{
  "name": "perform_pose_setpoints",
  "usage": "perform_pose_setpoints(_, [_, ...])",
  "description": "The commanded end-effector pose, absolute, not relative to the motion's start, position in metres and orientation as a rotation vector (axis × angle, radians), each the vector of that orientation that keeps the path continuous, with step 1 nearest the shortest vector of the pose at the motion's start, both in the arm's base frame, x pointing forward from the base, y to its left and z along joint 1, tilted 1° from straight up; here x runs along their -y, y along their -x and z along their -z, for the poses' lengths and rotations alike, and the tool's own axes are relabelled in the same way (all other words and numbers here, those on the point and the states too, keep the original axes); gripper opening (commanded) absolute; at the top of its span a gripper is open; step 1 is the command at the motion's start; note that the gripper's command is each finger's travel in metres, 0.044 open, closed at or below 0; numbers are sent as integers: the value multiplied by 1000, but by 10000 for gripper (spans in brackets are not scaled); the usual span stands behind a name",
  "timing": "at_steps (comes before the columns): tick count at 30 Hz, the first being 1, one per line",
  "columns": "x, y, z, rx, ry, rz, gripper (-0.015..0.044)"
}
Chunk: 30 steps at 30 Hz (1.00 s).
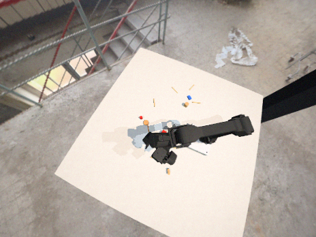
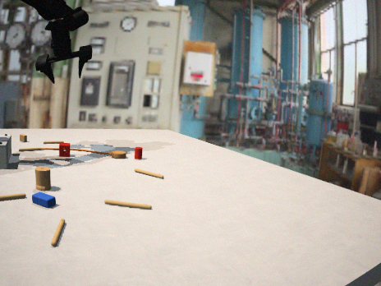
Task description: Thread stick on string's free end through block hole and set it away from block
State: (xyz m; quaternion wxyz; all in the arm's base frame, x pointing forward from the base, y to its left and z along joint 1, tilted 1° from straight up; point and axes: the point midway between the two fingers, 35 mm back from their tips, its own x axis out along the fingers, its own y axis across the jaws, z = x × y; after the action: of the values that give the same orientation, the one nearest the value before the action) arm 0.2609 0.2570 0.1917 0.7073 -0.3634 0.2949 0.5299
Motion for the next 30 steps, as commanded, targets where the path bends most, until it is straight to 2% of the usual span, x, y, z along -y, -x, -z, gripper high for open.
perform_pose_setpoints(1, [-211,-278,-142,-747,1042,-1188,440])
perform_pose_setpoints(11, [-97,-272,-50,-992,1445,-1433,440])
perform_pose_setpoints(27, [-96,-272,-49,-996,1451,-1442,440])
perform_pose_setpoints(30, [-96,-271,-49,-996,1451,-1442,361])
